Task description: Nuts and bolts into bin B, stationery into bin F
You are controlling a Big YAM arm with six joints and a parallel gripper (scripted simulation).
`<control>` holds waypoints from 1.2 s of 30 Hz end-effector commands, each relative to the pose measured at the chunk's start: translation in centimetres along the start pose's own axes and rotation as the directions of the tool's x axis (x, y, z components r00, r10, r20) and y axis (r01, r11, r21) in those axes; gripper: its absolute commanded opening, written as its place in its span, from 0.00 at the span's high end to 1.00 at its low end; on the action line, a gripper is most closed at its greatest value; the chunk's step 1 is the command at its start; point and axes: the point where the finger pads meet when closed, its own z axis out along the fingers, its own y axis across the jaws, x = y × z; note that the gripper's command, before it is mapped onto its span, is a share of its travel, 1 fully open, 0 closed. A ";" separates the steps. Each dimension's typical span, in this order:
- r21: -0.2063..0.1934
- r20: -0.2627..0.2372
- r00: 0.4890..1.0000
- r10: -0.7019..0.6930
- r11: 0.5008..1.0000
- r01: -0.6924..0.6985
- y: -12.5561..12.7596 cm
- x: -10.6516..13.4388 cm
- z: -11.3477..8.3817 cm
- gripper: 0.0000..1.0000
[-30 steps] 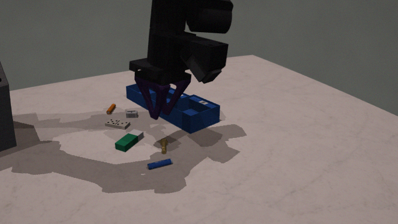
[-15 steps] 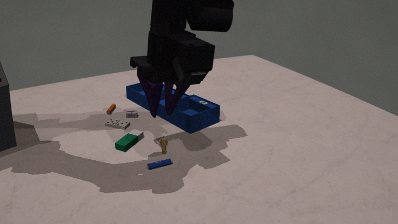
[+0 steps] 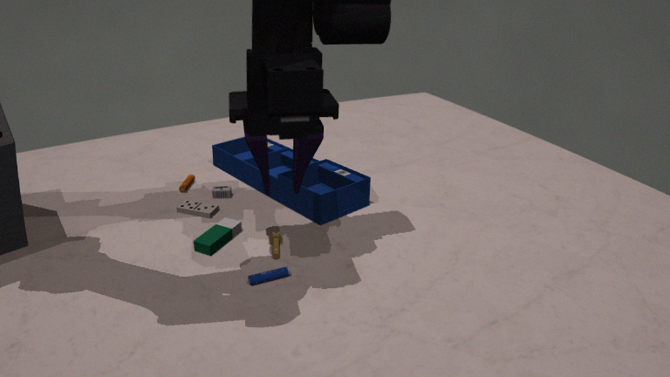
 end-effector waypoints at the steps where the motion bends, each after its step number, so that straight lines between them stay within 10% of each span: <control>1: -0.050 0.003 0.994 0.110 0.993 -0.109 0.2 0.3 -0.9 0.72; 36: -0.034 0.006 0.994 0.107 0.994 -0.106 0.3 0.5 -0.6 0.72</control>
